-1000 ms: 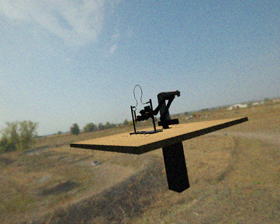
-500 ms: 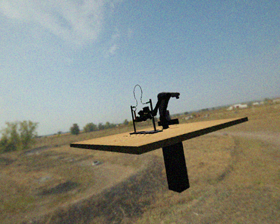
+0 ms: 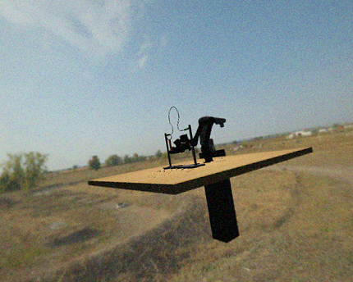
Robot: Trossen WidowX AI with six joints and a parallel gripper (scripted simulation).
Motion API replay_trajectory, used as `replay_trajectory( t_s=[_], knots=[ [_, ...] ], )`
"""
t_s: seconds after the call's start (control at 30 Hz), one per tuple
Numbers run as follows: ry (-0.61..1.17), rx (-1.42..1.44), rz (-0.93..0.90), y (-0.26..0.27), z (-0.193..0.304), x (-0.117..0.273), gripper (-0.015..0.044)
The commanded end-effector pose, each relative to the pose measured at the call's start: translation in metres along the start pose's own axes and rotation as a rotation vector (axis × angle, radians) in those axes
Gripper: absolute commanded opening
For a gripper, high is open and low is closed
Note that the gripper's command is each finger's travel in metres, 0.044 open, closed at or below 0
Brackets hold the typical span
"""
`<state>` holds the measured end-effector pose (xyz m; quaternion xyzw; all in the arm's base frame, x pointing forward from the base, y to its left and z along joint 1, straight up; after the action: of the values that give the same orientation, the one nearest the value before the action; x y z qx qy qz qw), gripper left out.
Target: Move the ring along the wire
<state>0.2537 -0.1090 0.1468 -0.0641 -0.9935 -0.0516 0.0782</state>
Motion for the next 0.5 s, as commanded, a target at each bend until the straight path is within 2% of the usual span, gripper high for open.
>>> replay_trajectory(
  t_s=[0.0,0.17,0.23,0.43,0.47],
  knots=[
    [-0.003,-0.004,0.004,-0.0004,-0.0006,-0.0002,0.0160],
    [0.000,0.000,0.000,0.0000,0.0000,0.0000,0.0029],
    [0.000,0.000,0.000,0.0000,0.0000,0.0000,0.0015],
    [0.000,0.000,0.000,0.0000,0.0000,0.0000,-0.0142],
    [0.000,0.000,0.000,0.0000,0.0000,0.0000,-0.0150]
  ],
)
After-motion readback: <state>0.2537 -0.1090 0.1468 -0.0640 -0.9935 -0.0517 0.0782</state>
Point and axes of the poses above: the point midway between the two fingers, 35 mm back from their tips, its own x axis back along the fingers, its own y axis across the jaws, z = x × y, the point moved 4 cm from there along x, back along the fingers, and after that the axes turned 6 degrees about -x, right-handed, at the moved point
